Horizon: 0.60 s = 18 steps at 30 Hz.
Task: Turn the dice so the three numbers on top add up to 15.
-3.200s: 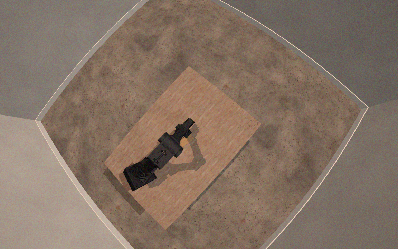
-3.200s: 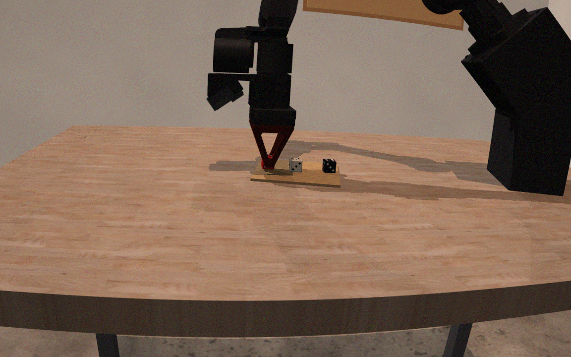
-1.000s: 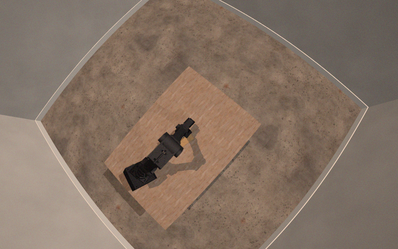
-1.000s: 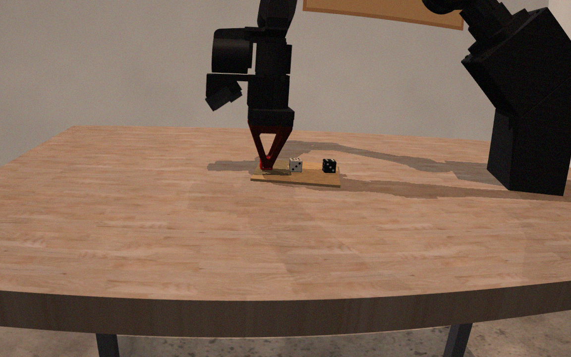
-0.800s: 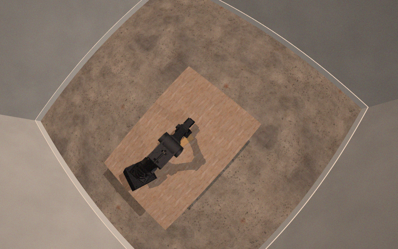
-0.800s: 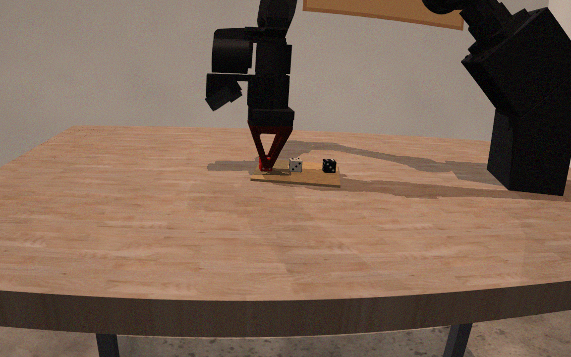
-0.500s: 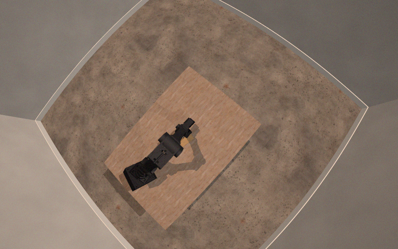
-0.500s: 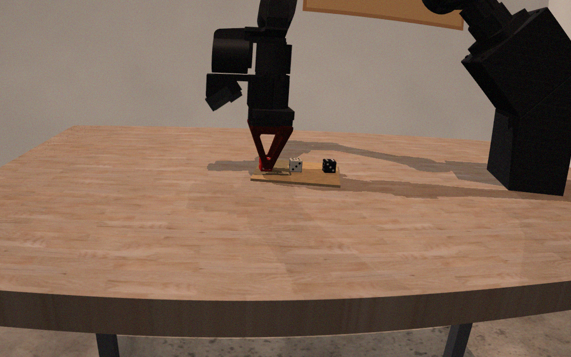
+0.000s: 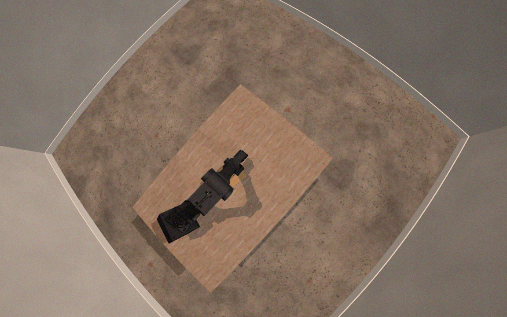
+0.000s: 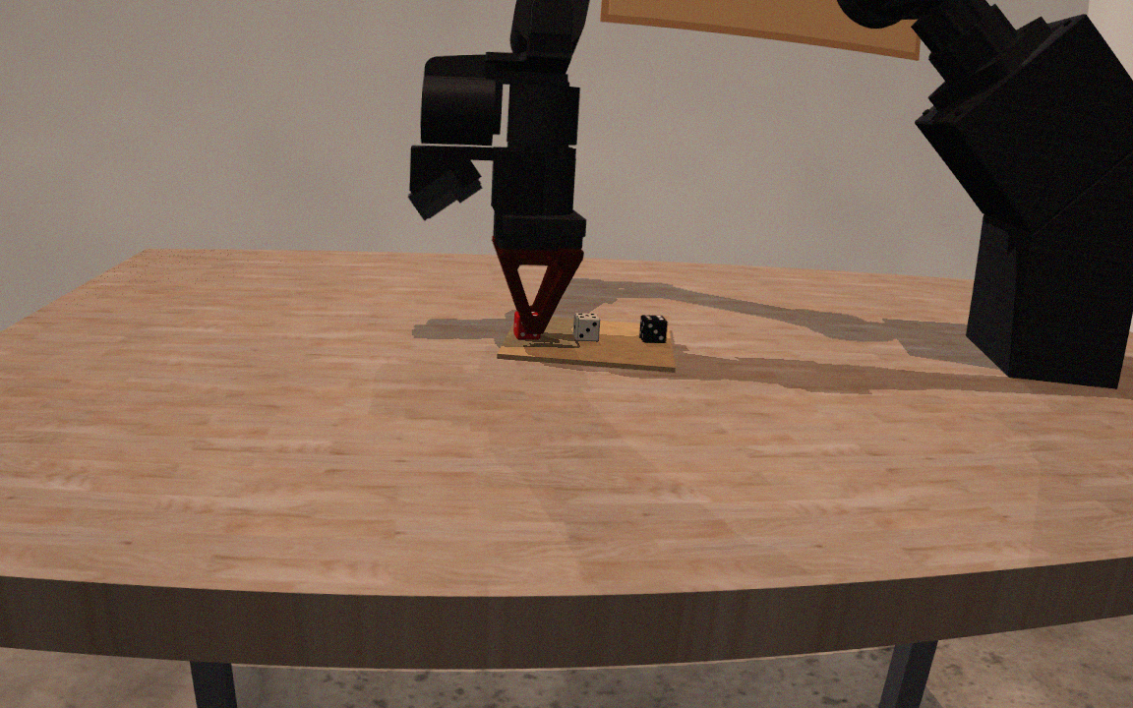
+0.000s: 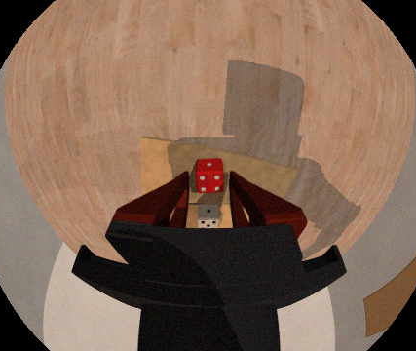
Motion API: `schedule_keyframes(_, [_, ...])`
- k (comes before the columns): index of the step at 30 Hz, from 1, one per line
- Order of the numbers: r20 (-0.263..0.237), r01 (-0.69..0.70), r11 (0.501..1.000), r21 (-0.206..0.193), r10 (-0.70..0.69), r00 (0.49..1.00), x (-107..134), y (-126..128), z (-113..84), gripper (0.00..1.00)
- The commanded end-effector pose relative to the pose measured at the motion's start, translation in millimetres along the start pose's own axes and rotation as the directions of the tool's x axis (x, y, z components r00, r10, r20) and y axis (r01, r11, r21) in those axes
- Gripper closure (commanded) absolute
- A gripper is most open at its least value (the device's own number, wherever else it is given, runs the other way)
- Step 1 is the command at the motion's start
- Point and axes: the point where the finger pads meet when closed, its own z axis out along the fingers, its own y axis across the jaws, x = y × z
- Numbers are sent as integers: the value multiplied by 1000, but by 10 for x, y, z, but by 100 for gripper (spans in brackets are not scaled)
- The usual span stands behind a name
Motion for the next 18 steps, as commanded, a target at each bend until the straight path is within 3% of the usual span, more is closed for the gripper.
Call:
schedule_keyframes(1, [23, -2, 1000, -8, 2, 1000, -69, 41, -138, 66])
schedule_keyframes(15, [23, -7, 1000, -7, 7, 1000, -52, 30, -805, 66])
schedule_keyframes(18, [23, -7, 1000, -7, 7, 1000, -51, 30, -842, 66])
